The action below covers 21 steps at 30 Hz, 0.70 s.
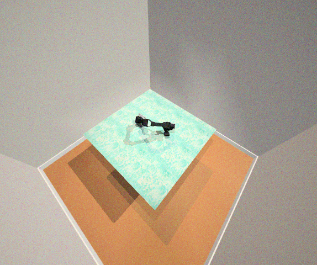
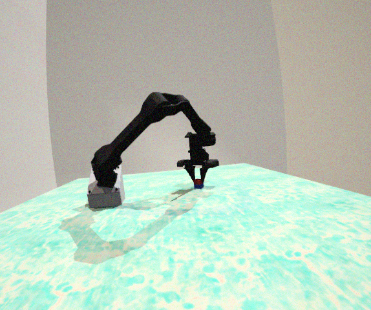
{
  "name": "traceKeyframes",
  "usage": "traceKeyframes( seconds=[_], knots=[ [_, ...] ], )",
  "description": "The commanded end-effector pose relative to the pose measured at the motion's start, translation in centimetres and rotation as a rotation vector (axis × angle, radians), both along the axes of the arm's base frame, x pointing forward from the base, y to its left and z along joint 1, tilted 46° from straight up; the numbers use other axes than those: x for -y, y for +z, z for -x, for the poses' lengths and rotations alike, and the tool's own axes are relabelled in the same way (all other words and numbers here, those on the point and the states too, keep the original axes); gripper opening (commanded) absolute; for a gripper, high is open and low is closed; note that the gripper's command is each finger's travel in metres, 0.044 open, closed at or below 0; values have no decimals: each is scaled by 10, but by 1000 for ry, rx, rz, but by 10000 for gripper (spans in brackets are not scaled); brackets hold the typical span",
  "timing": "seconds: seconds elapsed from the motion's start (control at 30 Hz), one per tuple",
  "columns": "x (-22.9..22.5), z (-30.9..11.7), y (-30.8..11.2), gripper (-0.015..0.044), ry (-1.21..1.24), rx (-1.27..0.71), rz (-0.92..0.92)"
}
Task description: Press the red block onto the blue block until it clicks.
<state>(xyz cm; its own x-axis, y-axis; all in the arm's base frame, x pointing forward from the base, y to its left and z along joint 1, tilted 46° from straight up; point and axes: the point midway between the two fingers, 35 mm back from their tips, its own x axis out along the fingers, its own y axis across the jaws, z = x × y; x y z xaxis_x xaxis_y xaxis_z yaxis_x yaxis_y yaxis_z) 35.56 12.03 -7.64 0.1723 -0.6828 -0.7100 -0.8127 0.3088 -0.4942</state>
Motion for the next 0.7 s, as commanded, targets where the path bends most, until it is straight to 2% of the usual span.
traceKeyframes(
  seconds=[0.0,0.17,0.37,0.67],
  knots=[
    [0,0,0,220,-1,1,0],
    [-8,0,7,220,-1,1,-1],
    [-68,17,69,220,2,-2,1],
    [-72,15,70,220,2,-2,1]
  ],
)
